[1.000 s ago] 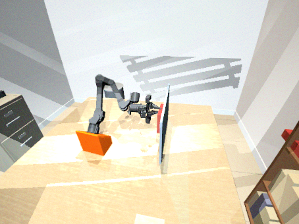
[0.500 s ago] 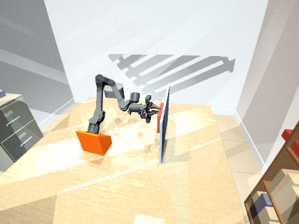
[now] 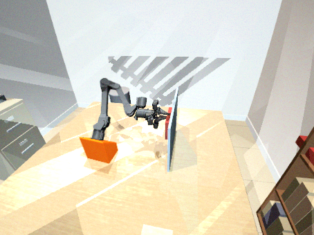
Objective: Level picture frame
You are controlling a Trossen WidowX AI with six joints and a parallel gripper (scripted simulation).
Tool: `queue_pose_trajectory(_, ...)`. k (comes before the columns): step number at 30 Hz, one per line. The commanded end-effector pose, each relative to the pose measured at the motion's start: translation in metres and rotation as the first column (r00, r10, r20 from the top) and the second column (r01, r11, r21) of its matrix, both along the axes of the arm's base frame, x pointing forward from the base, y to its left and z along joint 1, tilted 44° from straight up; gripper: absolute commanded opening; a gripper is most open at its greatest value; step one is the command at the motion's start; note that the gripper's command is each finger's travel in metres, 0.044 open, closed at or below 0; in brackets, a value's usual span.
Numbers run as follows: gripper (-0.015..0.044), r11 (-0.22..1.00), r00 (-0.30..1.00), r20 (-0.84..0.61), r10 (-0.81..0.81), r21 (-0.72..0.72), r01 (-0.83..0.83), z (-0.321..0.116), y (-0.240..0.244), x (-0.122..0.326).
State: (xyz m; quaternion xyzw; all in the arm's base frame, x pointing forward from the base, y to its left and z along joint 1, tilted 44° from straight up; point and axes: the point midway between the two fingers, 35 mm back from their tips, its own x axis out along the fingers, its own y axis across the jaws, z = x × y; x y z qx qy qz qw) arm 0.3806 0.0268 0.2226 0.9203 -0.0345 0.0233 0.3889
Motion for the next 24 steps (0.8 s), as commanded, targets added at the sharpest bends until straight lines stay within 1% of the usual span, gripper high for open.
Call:
queue_pose_trajectory(1,0.0131,1.0,1.0,0.0,0.0,-0.004,0.0,0.0,0.0,0.0)
queue_pose_trajectory(6,0.026,1.0,1.0,0.0,0.0,-0.004,0.0,0.0,0.0,0.0)
queue_pose_trajectory(11,0.026,1.0,1.0,0.0,-0.001,-0.013,0.001,0.001,0.001,-0.006)
queue_pose_trajectory(16,0.026,0.996,1.0,-0.003,-0.008,-0.087,0.008,0.003,0.007,-0.048)
queue_pose_trajectory(21,0.026,0.986,1.0,-0.006,-0.016,-0.164,0.014,-0.006,0.008,-0.089)
queue_pose_trajectory(24,0.026,0.983,1.0,-0.007,-0.018,-0.186,0.016,-0.01,0.007,-0.099)
